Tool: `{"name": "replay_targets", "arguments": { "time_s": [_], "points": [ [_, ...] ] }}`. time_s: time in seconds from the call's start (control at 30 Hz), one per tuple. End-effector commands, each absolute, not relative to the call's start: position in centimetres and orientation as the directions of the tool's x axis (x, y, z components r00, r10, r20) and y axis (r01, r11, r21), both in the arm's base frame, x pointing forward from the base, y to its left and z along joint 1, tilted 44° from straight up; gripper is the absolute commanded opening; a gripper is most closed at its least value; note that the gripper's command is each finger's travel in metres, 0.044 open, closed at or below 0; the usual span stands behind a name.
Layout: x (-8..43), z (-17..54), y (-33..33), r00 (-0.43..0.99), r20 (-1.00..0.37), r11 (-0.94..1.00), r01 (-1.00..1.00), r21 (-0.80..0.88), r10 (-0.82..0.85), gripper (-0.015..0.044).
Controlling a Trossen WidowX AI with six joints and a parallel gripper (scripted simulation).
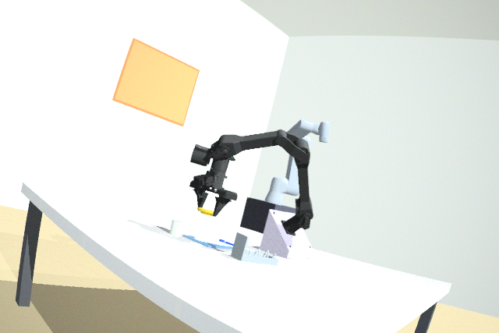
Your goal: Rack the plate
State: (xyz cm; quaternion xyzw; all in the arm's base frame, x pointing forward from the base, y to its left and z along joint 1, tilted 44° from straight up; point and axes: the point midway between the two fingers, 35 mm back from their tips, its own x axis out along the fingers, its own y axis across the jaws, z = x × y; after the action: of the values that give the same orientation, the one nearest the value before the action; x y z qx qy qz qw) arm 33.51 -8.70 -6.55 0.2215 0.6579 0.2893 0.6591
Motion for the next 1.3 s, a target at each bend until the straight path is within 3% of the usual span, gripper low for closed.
{"name": "replay_targets", "arguments": {
  "time_s": [0.0, 0.67, 1.27],
  "points": [
    [33.7, -5.1, -10.2, -0.037, -0.742, 0.737, -0.096, 0.67, 0.67, 0.0],
    [34.1, -0.7, -14.3, -0.045, -0.731, 0.726, -0.092, 0.682, 0.681, 0.0],
    [32.3, 6.8, -8.7, -0.048, -0.733, 0.659, 0.478, 0.58, 0.679, 0.0]
  ]
}}
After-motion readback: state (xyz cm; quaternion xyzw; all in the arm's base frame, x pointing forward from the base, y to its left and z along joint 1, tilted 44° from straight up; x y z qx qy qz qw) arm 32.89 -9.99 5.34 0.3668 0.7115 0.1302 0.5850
